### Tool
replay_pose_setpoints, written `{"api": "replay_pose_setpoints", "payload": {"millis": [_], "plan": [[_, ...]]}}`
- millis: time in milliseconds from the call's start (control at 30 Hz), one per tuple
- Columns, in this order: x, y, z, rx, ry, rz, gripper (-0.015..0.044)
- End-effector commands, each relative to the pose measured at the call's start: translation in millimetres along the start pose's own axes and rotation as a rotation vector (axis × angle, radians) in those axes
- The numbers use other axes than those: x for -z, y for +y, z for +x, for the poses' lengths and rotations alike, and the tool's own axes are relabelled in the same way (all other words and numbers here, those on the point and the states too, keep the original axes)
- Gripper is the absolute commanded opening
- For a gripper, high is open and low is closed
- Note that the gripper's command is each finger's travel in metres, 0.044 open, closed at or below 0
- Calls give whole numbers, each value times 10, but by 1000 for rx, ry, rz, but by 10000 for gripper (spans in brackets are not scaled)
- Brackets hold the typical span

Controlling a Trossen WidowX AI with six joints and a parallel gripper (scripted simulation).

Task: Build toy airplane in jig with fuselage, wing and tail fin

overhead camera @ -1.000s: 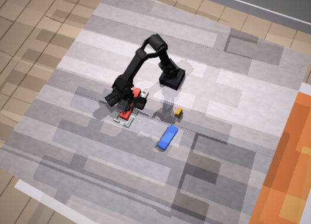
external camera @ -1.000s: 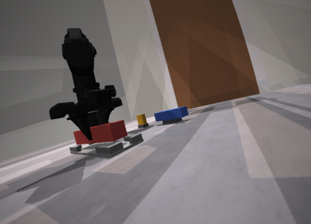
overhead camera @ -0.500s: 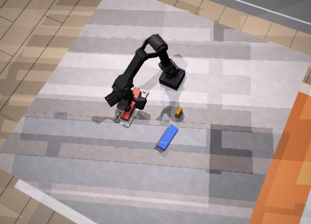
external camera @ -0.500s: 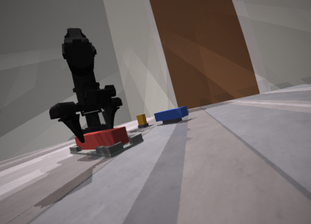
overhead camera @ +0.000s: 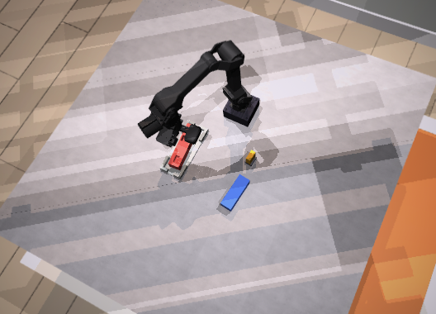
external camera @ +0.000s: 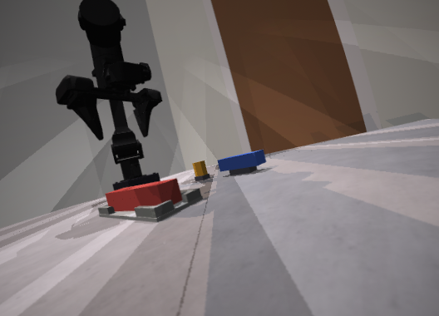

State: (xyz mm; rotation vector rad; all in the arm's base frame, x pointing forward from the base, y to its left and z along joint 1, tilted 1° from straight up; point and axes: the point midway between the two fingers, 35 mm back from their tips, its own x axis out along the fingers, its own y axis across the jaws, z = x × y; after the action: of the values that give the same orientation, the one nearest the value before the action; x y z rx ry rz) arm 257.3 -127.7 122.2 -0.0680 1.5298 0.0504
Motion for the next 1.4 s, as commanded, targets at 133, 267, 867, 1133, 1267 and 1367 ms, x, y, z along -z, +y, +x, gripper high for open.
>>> {"api": "replay_pose_setpoints", "payload": {"millis": [133, 267, 867, 1133, 1267, 1367], "plan": [[-6, -4, 0, -8, 20, 188, 440], [-23, 12, 1, -8, 20, 188, 440], [-927, 2514, 177, -34, 14, 189, 440], [-919, 2633, 297, -35, 14, 189, 440], [-911, 2640, 535, -35, 14, 189, 440], [-912, 2640, 547, -35, 14, 189, 440]]}}
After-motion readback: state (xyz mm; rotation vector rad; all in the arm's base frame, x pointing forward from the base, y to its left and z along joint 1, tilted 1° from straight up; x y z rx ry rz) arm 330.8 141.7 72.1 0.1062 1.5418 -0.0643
